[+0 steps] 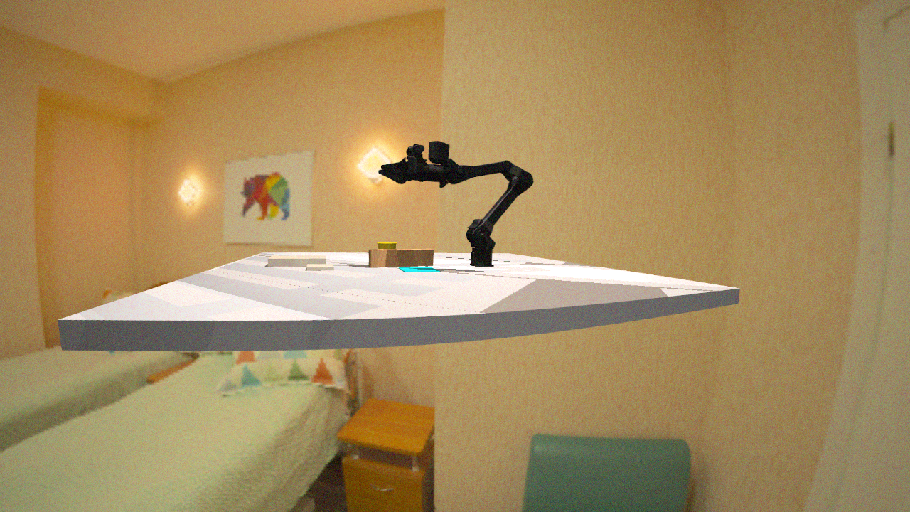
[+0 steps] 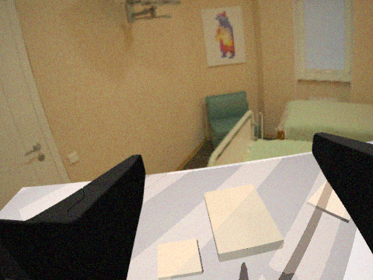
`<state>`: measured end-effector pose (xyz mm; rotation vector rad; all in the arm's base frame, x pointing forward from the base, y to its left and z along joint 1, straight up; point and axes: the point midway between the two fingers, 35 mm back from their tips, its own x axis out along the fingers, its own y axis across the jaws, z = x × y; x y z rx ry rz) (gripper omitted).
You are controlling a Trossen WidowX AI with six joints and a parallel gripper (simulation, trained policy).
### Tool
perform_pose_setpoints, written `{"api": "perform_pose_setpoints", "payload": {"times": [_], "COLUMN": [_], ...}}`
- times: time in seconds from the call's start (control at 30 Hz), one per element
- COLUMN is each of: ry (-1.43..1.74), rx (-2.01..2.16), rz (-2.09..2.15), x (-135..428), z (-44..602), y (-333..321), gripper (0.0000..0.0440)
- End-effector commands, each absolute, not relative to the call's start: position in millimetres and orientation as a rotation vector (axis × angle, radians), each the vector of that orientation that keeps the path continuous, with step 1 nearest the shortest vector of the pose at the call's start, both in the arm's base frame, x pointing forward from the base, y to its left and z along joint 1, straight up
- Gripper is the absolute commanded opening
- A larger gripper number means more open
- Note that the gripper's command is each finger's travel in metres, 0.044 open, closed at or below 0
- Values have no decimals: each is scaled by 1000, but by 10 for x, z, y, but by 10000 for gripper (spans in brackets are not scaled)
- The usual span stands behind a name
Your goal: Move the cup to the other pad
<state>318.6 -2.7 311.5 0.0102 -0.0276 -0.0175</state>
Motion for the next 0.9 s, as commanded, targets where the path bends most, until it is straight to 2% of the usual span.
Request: {"api": "perform_pose_setpoints", "payload": {"times": [0.0,0.4,0.5,0.7,0.87], "ry": [-22,115,159,243,318], "rx": [11,36,44,64,81], "rz": [-20,-23,-15,-3,3], "x": [3189,3236,3256,3295,3320], "z": [3109,2935,2890,2825,2771], "y": [-28,32,64,125,169], "gripper": [374,66,63,90,89]}}
